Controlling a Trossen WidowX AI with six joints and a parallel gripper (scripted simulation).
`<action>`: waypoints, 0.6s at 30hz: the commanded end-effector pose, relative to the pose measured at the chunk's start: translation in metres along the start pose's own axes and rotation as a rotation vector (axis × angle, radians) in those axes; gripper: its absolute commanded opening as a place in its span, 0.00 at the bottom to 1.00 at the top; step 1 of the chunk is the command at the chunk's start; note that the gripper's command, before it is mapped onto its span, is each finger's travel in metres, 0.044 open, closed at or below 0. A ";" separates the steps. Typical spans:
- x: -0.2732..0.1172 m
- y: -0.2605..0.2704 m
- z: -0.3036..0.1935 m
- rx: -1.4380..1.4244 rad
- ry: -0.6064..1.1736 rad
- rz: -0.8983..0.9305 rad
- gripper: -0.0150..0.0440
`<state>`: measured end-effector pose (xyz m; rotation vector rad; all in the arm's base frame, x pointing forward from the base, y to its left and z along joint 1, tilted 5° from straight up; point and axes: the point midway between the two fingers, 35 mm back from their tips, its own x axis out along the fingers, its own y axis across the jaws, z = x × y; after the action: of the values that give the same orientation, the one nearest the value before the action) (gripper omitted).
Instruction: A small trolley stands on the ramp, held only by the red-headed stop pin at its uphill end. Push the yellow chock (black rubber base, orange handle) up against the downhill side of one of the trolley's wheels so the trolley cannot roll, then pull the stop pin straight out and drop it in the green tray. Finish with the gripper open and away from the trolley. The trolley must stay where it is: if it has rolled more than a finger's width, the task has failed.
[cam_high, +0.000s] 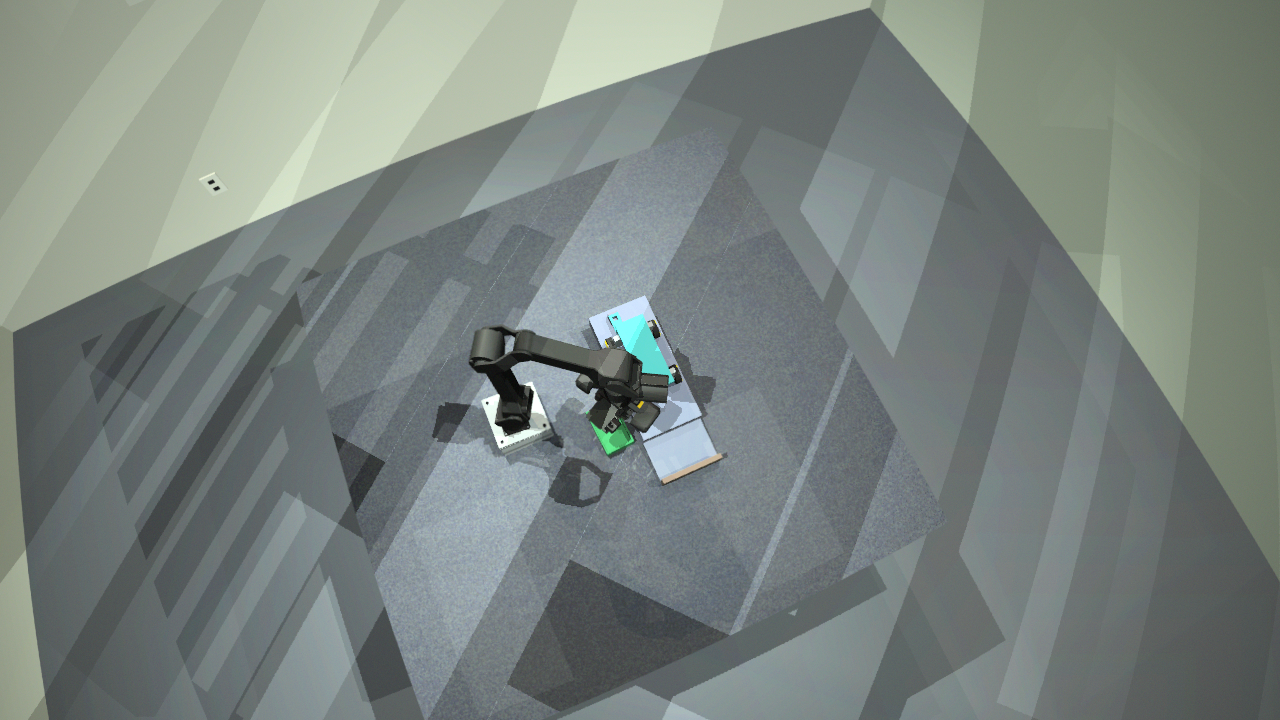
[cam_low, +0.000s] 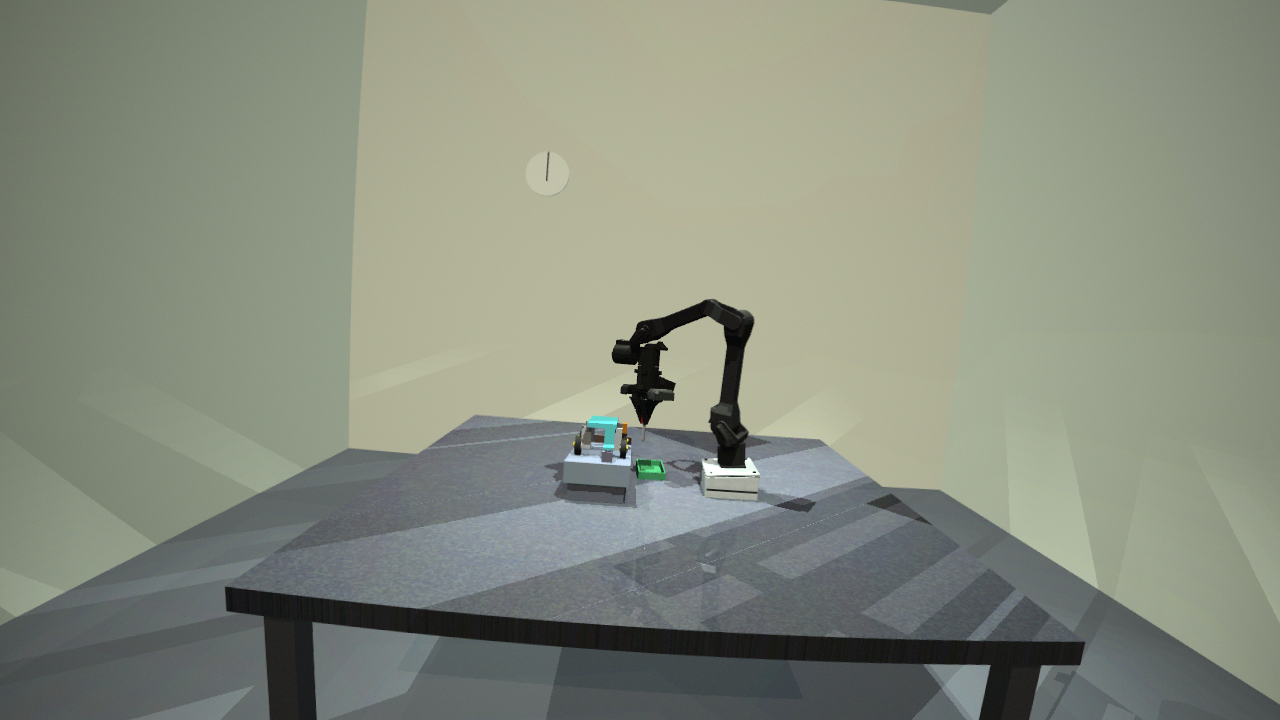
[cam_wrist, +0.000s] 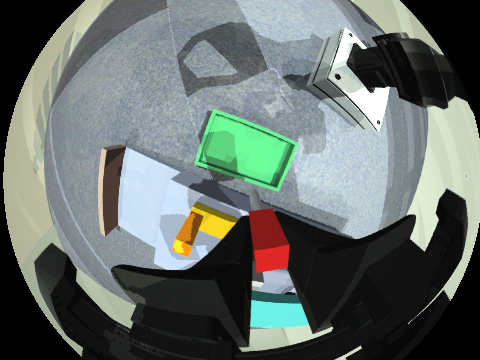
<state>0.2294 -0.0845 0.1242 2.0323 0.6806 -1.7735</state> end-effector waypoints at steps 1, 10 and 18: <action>0.000 -0.001 0.001 0.116 -0.013 0.024 0.25; -0.001 -0.002 -0.001 0.384 -0.026 0.075 0.25; 0.000 -0.003 0.000 0.406 -0.027 0.079 0.25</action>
<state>0.2291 -0.0817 0.1251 2.2399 0.2597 -2.0096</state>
